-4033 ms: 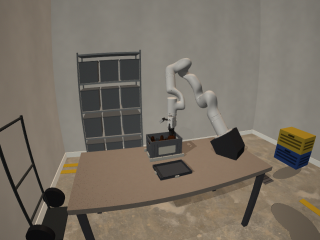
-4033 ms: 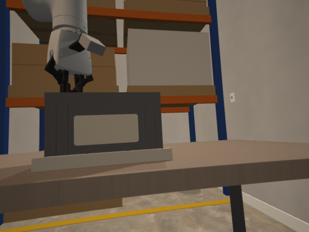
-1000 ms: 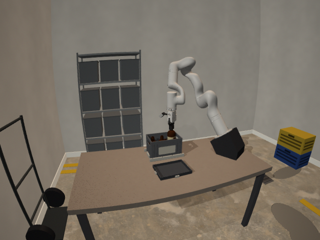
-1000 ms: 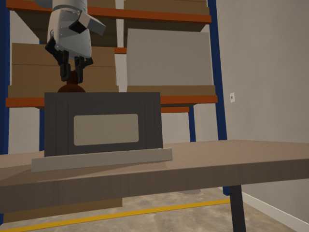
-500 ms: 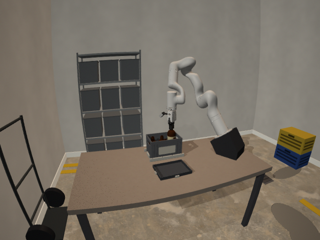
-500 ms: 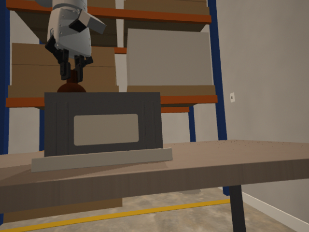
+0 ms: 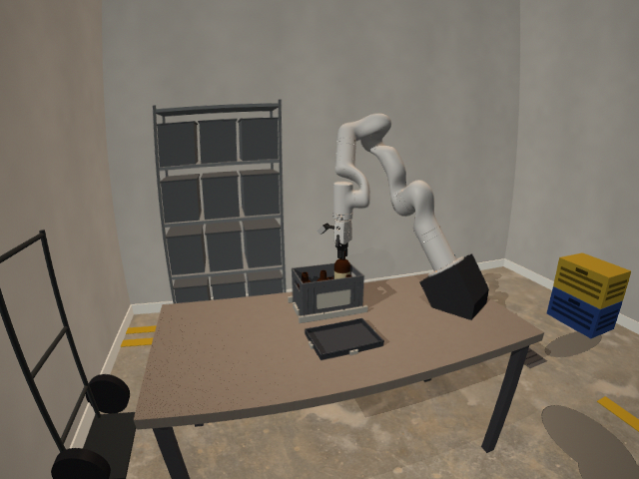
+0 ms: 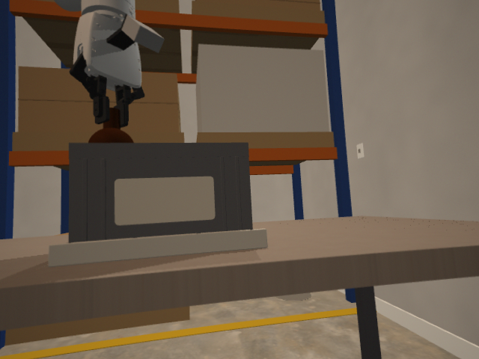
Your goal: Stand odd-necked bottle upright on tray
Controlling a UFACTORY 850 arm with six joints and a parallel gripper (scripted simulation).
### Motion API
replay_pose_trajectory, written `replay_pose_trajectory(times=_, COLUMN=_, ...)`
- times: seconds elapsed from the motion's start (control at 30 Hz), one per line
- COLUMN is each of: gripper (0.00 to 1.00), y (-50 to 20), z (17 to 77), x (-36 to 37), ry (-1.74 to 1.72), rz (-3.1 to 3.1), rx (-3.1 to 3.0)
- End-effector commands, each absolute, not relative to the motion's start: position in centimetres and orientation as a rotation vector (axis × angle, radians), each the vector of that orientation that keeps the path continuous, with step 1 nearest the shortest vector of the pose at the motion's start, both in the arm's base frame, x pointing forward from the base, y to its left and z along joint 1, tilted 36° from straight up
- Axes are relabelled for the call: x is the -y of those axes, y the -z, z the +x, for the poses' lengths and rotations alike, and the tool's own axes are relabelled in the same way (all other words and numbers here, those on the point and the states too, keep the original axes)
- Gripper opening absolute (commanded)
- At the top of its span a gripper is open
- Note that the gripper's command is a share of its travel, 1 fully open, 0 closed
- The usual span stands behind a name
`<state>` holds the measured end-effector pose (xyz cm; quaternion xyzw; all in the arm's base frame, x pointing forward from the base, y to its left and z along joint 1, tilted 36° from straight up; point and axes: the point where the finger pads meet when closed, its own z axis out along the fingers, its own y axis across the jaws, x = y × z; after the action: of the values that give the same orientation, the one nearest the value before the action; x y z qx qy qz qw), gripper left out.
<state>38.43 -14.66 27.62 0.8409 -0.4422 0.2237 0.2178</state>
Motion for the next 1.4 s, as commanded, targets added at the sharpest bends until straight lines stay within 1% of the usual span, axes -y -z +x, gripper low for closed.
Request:
replay_pose_trajectory(times=0.0, gripper=0.0, y=-27.7, z=38.5, x=14.6, ry=-0.621, rz=2.328, rx=1.225)
replay_pose_trajectory(times=1.37, gripper=0.0, y=-30.3, z=37.9, x=12.8, ry=-0.621, rz=2.328, rx=1.225)
